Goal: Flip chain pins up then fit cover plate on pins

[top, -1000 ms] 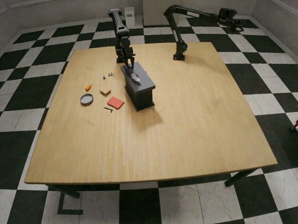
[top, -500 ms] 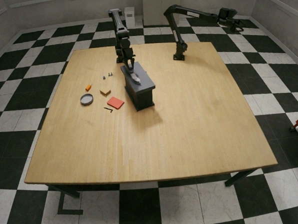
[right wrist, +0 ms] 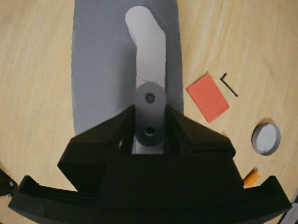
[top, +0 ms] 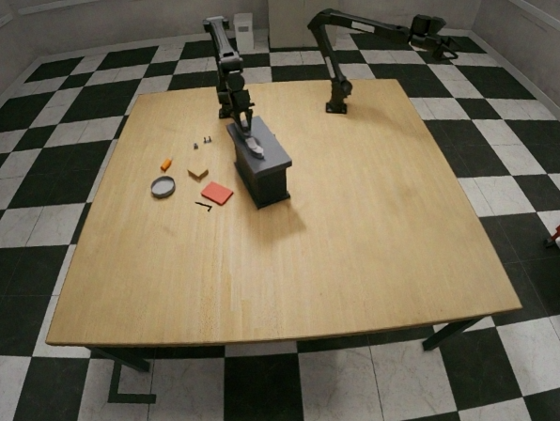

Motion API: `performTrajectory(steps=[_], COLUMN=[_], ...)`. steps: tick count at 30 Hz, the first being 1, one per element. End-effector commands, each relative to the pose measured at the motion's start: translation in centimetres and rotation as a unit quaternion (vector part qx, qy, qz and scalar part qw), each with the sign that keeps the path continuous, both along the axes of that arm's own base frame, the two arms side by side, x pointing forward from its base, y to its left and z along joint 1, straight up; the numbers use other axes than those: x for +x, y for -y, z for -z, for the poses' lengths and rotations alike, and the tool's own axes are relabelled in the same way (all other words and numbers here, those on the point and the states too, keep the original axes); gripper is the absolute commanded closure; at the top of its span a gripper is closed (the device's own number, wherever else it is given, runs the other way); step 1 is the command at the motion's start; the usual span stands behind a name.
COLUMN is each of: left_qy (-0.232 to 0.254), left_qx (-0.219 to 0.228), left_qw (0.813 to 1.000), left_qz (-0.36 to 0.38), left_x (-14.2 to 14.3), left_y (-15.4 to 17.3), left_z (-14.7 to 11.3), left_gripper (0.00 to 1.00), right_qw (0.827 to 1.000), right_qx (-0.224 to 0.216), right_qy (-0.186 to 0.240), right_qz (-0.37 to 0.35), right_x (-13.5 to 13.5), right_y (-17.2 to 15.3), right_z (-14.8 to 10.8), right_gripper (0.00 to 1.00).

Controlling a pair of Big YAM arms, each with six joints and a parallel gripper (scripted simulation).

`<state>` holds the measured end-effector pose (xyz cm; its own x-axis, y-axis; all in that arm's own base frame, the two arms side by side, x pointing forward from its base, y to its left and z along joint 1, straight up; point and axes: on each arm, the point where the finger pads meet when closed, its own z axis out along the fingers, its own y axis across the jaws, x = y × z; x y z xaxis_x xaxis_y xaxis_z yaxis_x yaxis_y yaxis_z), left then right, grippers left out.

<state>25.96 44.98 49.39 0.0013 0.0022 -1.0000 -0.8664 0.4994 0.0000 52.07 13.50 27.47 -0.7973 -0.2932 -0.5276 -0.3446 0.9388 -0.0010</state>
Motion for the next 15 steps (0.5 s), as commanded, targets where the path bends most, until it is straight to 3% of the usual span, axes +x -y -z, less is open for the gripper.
performTrajectory(steps=[1, 7, 13, 15], left_qy=[0.02, 0.02, 0.02, 0.02], left_qx=[0.033, 0.033, 0.033, 0.033], left_qw=[0.999, 0.999, 0.999, 0.999], left_qz=[0.002, 0.002, 0.002, 0.002], left_x=[0.0, 0.0, 0.0, 0.0], left_y=[0.5, 0.5, 0.5, 0.5], left_z=[-4.0, -4.0, -4.0, -4.0], left_gripper=[0.0, 0.0, 0.0, 0.0], right_qw=[1.0, 1.0, 1.0, 0.999], right_qx=[0.004, 0.002, 0.003, 0.006], right_qy=[0.023, 0.014, 0.018, 0.032], right_qz=[0.0, 0.0, 0.0, 0.0], right_x=[0.6, 0.8, 0.7, 1.5], right_y=[0.3, 0.2, 0.3, 0.1], right_z=[-1.4, -0.3, -0.7, -2.0], right_gripper=[0.79, 0.79, 0.79, 0.79])
